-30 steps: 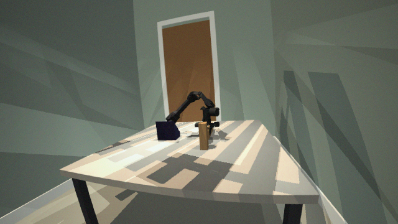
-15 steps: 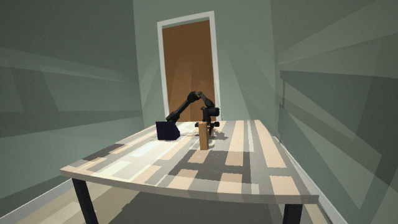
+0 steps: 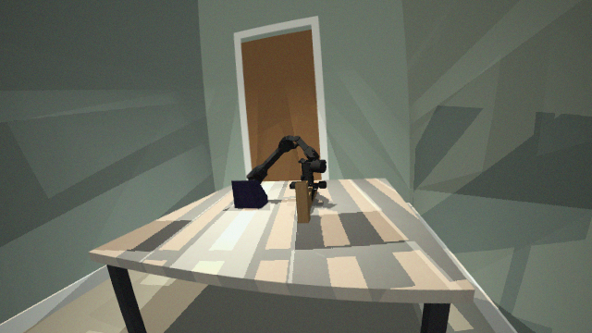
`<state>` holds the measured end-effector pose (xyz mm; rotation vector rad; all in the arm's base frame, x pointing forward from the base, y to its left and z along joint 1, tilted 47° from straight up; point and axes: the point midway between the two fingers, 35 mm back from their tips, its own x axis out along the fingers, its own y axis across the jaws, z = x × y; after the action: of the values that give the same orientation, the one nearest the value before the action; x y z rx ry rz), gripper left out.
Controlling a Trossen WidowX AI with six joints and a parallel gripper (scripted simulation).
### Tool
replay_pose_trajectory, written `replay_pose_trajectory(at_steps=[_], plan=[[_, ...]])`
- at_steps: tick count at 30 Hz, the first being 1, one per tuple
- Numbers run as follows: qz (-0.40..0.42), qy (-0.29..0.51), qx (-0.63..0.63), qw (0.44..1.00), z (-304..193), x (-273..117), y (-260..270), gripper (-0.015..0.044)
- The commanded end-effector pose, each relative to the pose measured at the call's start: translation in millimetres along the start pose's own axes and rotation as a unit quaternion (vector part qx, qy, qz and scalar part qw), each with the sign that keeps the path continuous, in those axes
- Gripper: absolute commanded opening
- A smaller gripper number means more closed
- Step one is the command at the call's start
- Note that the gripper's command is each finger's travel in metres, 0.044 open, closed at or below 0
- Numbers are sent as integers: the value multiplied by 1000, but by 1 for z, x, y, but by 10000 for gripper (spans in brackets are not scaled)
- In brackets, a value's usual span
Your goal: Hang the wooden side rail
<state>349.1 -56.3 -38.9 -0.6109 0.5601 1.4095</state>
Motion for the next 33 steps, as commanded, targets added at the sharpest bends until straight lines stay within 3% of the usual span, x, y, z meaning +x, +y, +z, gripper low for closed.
replay_pose_trajectory(at_steps=[1, 33], plan=[[-3, 2, -2, 1000, -2, -3, -1, 0], [-3, 2, -2, 1000, -6, -2, -1, 0]])
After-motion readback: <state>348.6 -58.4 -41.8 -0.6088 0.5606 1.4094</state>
